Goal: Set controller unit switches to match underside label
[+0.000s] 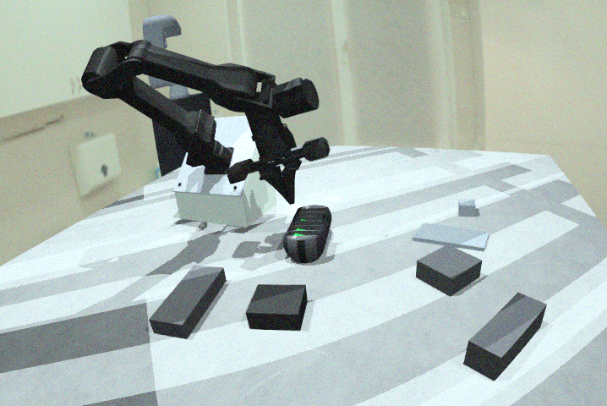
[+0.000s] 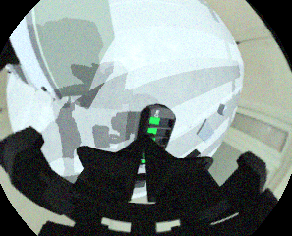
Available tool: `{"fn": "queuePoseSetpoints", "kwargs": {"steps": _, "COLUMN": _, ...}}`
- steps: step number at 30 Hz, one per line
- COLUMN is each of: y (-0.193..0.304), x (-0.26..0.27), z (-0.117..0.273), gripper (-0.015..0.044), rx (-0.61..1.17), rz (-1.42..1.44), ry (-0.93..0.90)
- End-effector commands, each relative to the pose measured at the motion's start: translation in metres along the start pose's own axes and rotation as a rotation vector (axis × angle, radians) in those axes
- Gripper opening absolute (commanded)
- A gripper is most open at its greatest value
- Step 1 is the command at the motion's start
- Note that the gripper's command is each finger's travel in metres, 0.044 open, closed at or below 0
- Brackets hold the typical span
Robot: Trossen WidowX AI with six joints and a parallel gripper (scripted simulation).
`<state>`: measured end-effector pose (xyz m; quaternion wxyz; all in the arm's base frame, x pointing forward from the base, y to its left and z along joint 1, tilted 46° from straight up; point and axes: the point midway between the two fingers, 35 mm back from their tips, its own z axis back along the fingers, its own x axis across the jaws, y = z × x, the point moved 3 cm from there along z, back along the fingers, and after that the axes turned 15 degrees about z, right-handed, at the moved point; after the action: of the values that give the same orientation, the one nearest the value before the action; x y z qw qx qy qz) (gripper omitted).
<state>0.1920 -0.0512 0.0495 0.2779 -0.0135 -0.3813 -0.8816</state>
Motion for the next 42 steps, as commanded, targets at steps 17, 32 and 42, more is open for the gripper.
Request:
{"fn": "queuePoseSetpoints", "kwargs": {"steps": 17, "y": -0.022, "x": 0.018, "z": -0.006, "gripper": 0.0, "rx": 0.009, "rz": -0.041, "ry": 0.077}}
{"fn": "queuePoseSetpoints", "kwargs": {"steps": 32, "y": 0.031, "x": -0.004, "z": 0.006, "gripper": 0.0263, "rx": -0.081, "rz": -0.049, "ry": -0.026}}
{"fn": "queuePoseSetpoints", "kwargs": {"steps": 42, "y": 0.095, "x": -0.017, "z": 0.012, "gripper": 0.044, "rx": -0.203, "rz": -0.059, "ry": -0.133}}
